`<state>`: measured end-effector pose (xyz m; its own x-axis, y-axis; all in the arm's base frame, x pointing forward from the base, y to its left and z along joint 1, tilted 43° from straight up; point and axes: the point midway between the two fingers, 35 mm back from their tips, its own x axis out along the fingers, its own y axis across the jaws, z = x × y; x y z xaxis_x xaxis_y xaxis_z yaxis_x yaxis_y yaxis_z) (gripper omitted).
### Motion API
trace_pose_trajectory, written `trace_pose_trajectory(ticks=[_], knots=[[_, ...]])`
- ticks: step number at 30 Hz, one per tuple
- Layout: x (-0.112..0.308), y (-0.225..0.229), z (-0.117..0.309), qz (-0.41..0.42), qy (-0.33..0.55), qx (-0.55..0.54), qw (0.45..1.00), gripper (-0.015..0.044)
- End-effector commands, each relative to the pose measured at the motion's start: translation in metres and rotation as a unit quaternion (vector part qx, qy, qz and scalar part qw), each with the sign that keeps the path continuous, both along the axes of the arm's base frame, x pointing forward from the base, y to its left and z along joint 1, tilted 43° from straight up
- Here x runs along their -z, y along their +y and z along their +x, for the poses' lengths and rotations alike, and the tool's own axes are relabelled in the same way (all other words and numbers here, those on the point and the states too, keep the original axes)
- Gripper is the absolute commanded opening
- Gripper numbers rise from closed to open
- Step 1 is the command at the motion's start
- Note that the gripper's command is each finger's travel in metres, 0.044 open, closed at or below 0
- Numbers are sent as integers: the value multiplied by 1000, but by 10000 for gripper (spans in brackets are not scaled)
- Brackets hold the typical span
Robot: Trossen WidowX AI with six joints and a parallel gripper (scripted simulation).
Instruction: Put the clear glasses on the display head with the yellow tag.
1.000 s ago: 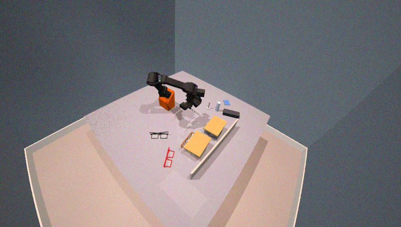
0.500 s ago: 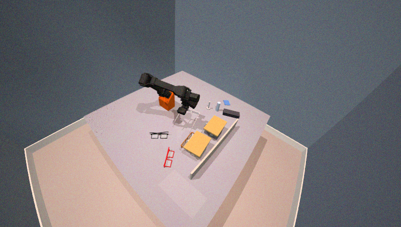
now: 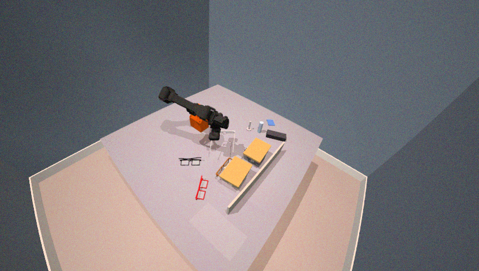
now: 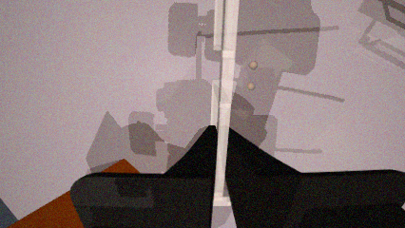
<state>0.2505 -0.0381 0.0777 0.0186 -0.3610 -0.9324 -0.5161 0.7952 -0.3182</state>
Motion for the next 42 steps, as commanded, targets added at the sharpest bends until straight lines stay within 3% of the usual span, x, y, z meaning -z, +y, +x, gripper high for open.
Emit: trace_pose_trajectory(ticks=[1,22,42], knots=[[-8,-6,-6,19,9,-49,999,0],[-52,-32,-31,43,-5,-295,954,0],[-91,-46,-62,-34,-23,-520,853,0]])
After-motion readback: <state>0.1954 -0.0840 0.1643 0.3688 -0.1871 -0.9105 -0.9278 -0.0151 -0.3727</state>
